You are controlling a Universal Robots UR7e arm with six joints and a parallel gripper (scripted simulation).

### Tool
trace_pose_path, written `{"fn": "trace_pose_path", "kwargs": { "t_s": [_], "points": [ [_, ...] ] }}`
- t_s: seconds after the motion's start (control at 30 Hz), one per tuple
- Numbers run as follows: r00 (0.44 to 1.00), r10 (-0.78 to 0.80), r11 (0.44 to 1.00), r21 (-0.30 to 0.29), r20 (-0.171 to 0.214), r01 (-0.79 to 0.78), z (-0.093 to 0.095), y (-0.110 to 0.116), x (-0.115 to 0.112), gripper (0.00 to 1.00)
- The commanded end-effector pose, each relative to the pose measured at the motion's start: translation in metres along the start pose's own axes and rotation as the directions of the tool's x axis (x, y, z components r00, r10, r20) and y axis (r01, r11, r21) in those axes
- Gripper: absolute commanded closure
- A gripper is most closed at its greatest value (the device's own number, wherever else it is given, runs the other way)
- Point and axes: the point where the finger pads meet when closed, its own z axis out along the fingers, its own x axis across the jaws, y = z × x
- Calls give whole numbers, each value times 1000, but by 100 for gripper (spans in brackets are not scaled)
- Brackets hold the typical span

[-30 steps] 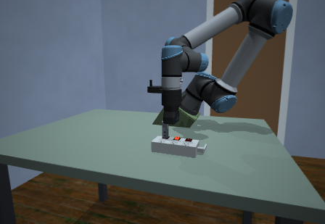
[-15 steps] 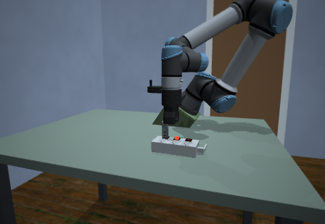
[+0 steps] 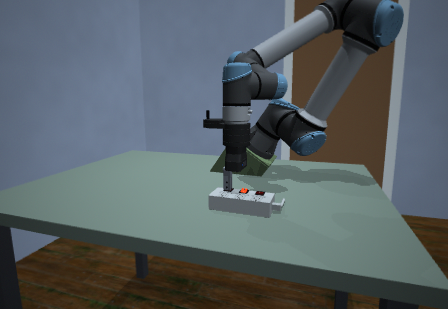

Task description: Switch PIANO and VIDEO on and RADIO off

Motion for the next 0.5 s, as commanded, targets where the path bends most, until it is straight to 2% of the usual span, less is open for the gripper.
{"fn": "trace_pose_path", "kwargs": {
  "t_s": [0.0, 0.33, 0.47],
  "points": [
    [1000, 2, 1000, -4, -4, -2, 1, 1, 2, 100],
    [1000, 0, 1000, 0, 1, 0, -26, 0, 0, 100],
    [1000, 0, 1000, 0, 0, 0, -32, 0, 0, 100]
  ]
}}
